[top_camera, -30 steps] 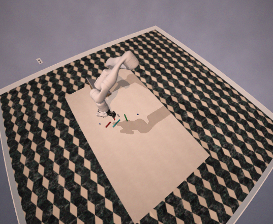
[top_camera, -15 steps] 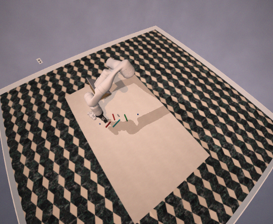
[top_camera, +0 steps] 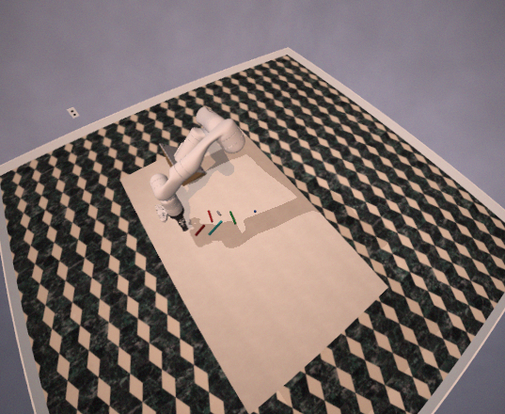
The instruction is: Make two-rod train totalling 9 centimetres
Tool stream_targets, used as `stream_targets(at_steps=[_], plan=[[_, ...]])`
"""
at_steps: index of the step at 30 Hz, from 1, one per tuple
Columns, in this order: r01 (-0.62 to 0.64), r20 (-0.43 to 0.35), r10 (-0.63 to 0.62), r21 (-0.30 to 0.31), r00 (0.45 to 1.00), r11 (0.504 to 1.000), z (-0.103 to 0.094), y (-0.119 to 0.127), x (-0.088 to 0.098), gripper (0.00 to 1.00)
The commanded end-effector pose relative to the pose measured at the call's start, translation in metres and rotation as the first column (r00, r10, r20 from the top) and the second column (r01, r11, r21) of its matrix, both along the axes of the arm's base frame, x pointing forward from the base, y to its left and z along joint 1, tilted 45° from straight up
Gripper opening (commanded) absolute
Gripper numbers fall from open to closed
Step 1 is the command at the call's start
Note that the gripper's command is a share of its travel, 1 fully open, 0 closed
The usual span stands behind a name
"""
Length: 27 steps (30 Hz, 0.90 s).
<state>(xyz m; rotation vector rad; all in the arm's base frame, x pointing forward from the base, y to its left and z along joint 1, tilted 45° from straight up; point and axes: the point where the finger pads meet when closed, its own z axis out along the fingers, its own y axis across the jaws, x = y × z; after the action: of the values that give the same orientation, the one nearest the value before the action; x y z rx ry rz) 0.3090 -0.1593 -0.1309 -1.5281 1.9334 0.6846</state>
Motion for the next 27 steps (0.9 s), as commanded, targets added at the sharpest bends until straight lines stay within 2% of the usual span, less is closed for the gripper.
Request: stream_targets(at_steps=[1, 14, 15, 27], plan=[[0.015, -0.023, -0.015, 0.003, 1.0, 1.0, -0.0049, 0.0003, -0.0042, 1.0], [0.04, -0.051, -0.04, 0.003, 0.998, 0.999, -0.0087, -0.0007, -0.0069, 1.0], [0.04, -0.051, -0.04, 0.003, 0.998, 0.999, -0.0087, -0.0007, -0.0069, 0.24], [0.04, -0.051, -0.04, 0.003, 0.998, 0.999, -0.0087, -0.0007, -0.0069, 0.24]])
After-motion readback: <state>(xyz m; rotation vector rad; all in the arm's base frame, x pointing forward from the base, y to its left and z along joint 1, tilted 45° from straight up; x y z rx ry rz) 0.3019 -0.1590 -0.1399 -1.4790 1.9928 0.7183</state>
